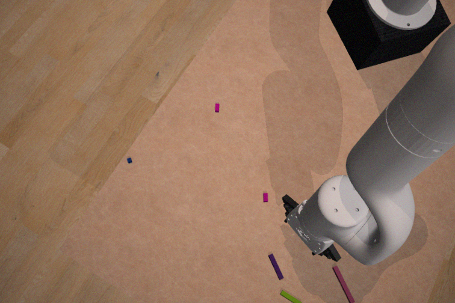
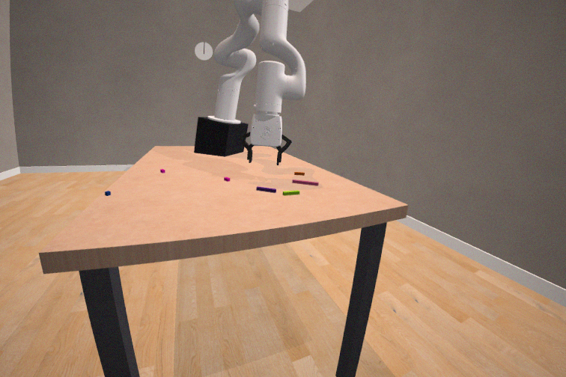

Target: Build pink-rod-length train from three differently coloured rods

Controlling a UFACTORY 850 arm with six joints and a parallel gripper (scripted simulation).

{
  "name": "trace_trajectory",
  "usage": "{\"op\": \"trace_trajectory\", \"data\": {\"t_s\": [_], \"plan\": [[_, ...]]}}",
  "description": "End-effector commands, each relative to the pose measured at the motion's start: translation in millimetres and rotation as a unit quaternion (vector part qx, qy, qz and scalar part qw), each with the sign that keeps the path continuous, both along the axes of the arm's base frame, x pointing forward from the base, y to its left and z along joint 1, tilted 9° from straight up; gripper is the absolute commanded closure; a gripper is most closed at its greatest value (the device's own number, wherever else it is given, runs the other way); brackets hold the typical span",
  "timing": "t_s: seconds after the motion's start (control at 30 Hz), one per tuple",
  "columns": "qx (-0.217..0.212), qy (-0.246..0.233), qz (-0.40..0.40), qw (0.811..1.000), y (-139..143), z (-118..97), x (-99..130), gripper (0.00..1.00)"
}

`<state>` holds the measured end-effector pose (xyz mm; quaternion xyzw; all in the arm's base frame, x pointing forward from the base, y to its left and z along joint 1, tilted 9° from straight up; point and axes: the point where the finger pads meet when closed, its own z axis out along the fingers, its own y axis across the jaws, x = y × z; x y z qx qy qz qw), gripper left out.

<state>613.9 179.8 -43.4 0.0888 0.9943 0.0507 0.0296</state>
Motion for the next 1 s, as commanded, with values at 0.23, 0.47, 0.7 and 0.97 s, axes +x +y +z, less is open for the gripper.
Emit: {"op": "trace_trajectory", "data": {"t_s": [0.23, 0.47, 0.7, 0.97], "plan": [[0.006, -0.021, 0.164, 0.986, 14, 3, 0, 0.00], [-0.001, -0.032, 0.264, 0.964, 23, 4, 0, 0.00], [-0.008, -0.043, 0.356, 0.934, 32, 5, -1, 0.00], [-0.016, -0.053, 0.449, 0.892, 41, 6, -2, 0.00]]}}
